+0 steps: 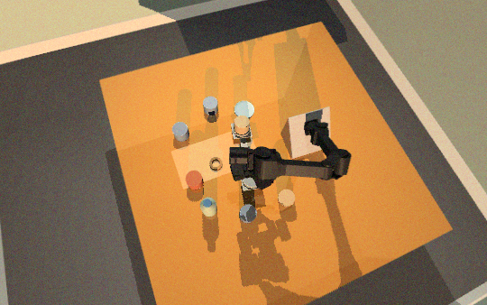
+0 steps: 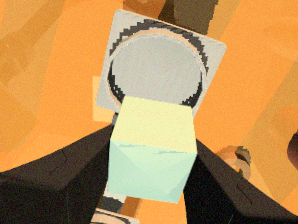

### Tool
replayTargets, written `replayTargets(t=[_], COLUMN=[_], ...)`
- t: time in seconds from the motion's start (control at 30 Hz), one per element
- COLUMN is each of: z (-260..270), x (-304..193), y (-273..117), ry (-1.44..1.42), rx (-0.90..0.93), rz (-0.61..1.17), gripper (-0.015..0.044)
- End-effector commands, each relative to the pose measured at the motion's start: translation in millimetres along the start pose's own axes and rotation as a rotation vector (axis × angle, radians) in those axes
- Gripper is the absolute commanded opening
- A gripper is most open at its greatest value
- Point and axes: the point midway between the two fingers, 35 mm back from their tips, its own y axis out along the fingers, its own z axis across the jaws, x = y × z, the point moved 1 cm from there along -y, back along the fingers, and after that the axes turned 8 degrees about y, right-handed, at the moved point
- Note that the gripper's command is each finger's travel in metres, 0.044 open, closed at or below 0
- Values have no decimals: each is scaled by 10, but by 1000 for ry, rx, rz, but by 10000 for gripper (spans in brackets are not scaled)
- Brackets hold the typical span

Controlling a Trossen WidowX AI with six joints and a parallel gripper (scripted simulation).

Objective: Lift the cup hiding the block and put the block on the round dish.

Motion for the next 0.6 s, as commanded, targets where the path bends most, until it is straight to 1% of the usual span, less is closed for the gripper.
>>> replayTargets(t=[0.0,0.57], z=[-25,-324], x=[-48,-1083], y=[-34,91], ry=[0,6], rx=[6,-8], rz=[4,36], gripper=[0,0])
